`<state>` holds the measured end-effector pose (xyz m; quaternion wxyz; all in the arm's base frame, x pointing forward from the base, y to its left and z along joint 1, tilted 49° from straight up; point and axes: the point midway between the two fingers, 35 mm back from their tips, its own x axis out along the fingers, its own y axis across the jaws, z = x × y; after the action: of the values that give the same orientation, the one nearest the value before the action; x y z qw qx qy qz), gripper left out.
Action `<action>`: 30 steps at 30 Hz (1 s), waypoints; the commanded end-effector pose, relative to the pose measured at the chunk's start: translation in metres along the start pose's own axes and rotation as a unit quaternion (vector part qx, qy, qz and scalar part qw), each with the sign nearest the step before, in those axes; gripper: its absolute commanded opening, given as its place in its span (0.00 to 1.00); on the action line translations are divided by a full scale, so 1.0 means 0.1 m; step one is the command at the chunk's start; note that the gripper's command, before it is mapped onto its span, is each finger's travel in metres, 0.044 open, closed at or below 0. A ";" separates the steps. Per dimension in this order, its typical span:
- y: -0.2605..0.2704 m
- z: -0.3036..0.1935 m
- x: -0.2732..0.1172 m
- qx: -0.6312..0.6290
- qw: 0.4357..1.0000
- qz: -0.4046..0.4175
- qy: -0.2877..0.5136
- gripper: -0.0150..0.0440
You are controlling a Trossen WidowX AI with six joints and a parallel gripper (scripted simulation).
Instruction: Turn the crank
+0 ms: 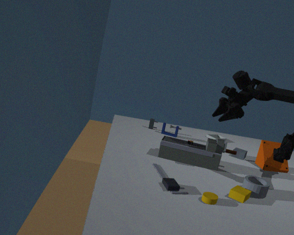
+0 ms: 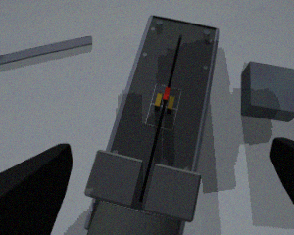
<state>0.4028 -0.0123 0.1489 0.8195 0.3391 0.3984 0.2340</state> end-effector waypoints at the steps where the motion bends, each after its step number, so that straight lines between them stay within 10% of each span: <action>1: 0.04 -0.17 -0.14 0.029 0.999 -0.024 -0.002 1.00; 30: 0.15 -0.96 -0.21 0.098 0.991 -0.093 -0.013 1.00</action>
<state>0.3134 0.0106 0.1372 0.8061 0.3820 0.4371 0.1147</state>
